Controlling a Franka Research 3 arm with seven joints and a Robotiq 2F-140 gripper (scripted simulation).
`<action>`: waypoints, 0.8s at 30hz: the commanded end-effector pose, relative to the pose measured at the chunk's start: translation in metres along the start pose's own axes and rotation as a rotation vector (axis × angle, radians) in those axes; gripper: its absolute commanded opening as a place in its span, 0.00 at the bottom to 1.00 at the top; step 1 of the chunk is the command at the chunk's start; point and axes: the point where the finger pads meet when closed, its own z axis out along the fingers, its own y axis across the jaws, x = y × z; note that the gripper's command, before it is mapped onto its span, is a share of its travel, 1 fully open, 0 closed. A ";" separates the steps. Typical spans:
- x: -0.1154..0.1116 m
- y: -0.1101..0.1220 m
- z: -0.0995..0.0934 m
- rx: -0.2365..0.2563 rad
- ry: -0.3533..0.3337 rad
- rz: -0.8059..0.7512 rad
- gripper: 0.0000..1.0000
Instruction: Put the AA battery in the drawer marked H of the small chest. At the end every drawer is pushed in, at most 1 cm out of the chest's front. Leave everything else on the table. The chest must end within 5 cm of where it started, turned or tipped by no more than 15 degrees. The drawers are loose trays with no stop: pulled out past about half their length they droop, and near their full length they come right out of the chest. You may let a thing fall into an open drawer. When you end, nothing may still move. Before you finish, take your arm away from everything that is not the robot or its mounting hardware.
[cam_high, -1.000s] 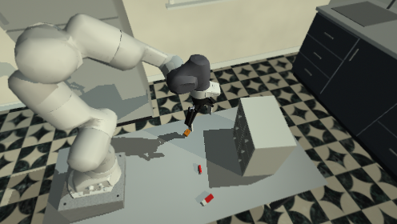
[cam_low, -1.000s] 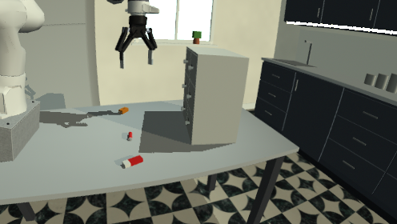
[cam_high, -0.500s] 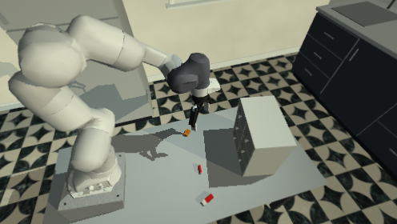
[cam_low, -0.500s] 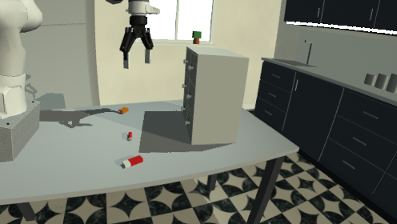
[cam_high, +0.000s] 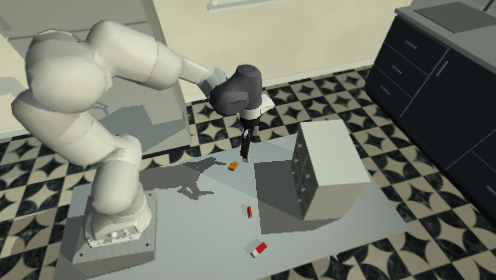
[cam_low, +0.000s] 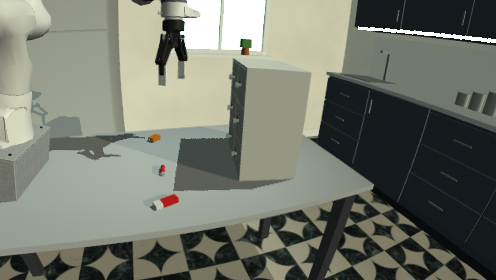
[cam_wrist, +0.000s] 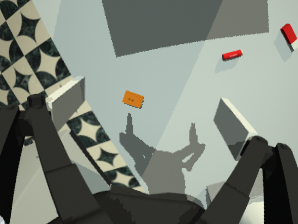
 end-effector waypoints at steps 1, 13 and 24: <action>0.002 -0.001 -0.001 0.005 0.002 -0.087 1.00; 0.001 -0.005 -0.001 0.005 0.002 -0.165 1.00; 0.000 -0.008 -0.001 0.005 0.003 -0.228 1.00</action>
